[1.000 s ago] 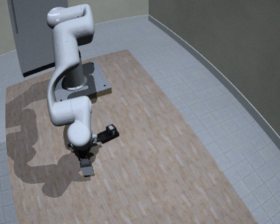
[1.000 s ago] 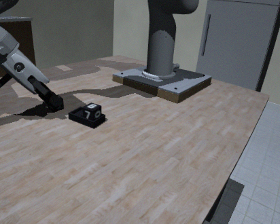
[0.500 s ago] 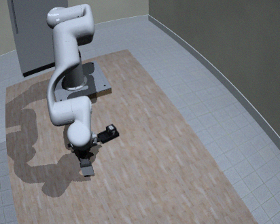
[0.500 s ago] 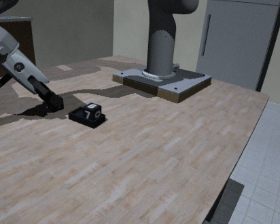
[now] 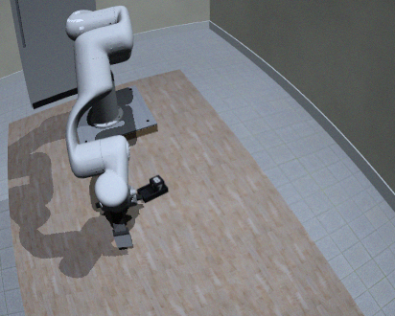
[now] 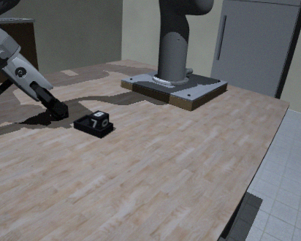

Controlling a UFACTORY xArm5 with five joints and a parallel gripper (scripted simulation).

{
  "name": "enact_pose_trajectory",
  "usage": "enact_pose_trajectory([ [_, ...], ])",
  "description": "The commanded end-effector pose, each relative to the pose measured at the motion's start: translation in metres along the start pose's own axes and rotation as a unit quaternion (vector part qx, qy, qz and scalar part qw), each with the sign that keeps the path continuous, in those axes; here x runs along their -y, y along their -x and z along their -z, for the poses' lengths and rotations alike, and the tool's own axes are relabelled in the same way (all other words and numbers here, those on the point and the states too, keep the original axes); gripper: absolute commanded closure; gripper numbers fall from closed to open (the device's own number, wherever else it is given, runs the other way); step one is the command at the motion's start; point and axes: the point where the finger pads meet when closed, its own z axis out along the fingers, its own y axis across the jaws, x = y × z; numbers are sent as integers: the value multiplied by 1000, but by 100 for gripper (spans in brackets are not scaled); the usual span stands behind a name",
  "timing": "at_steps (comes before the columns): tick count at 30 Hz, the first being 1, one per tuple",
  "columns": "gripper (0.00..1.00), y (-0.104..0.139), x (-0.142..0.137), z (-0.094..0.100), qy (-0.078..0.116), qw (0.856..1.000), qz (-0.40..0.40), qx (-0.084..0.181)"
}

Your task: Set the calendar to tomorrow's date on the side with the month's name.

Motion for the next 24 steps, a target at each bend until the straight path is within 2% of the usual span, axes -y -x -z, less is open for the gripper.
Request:
enact_pose_trajectory([
  [1,71,0,0,2,0,1000,0,-2],
  [9,71,3,2,7,1,1000,2,-1],
  [20,71,28,2,43,1,1000,2,-5],
  [24,71,32,2,47,1,1000,2,-3],
])
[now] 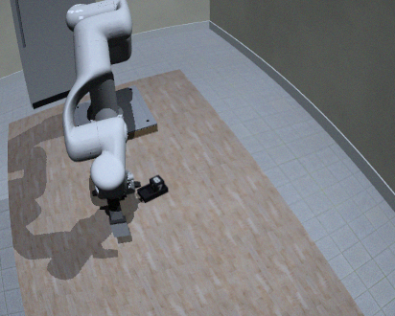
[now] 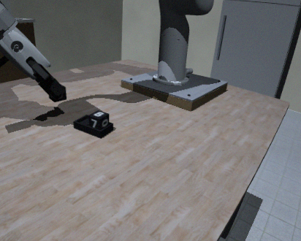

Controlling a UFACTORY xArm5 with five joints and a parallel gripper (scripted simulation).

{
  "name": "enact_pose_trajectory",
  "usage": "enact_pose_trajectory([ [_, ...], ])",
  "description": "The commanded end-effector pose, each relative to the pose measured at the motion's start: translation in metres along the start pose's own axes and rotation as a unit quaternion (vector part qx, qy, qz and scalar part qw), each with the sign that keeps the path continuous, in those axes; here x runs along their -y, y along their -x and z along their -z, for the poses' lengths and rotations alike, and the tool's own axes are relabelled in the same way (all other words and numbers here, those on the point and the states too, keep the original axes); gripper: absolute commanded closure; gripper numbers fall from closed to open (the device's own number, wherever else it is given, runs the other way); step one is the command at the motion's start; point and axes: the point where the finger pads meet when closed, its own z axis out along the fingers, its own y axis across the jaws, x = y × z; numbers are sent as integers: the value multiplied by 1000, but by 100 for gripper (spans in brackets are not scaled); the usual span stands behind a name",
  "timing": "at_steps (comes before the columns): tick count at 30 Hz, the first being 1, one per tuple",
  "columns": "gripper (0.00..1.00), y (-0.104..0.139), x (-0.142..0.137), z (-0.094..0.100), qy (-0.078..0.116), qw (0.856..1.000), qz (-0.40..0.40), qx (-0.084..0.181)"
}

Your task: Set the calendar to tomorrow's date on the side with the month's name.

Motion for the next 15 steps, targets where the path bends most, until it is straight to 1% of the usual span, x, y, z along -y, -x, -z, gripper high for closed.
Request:
enact_pose_trajectory([
  [1,71,6,0,10,0,1000,0,1],
  [6,71,12,0,18,0,1000,0,1],
  [15,71,13,0,20,0,1000,0,1],
])
